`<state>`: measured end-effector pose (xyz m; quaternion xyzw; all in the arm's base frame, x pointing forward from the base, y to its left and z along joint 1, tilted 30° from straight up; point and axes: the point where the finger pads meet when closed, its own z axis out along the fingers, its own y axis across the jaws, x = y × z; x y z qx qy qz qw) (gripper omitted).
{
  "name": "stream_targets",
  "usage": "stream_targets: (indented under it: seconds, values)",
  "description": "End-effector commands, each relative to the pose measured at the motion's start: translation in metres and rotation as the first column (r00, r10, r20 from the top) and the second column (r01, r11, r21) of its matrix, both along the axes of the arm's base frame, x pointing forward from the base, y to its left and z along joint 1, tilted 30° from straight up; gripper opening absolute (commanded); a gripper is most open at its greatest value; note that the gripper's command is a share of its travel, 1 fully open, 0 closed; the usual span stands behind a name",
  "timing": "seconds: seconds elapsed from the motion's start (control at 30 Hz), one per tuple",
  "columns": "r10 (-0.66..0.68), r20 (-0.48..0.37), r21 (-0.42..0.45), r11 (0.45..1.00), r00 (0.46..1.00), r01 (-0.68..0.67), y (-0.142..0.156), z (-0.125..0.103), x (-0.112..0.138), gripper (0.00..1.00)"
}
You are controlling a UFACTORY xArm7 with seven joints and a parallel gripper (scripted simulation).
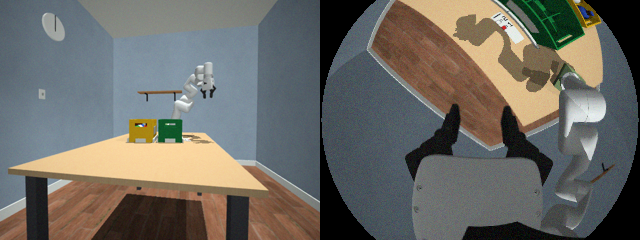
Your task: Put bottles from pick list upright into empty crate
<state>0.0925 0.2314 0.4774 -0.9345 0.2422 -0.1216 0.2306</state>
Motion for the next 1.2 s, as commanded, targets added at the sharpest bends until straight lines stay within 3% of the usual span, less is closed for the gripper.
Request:
stream_targets:
  seconds: [0.0, 0.47, 0.9, 0.97, 1.17]
  values:
    - [0.0, 0.003, 0.001, 1.0, 1.0, 0.0, -0.001, 0.001, -0.001, 0.65]
    - [0.0, 0.003, 0.001, 1.0, 1.0, 0.0, -0.001, 0.001, -0.001, 0.65]
    - [0.349, 0.125, -0.16, 0.931, 0.929, -0.329, 0.013, -0.045, 0.043, 0.65]
    - [0.349, 0.125, -0.16, 0.931, 0.929, -0.329, 0.013, -0.045, 0.043, 0.65]
    - [0.516, 0.163, -0.253, 0.846, 0.841, -0.47, 0.019, -0.066, 0.064, 0.65]
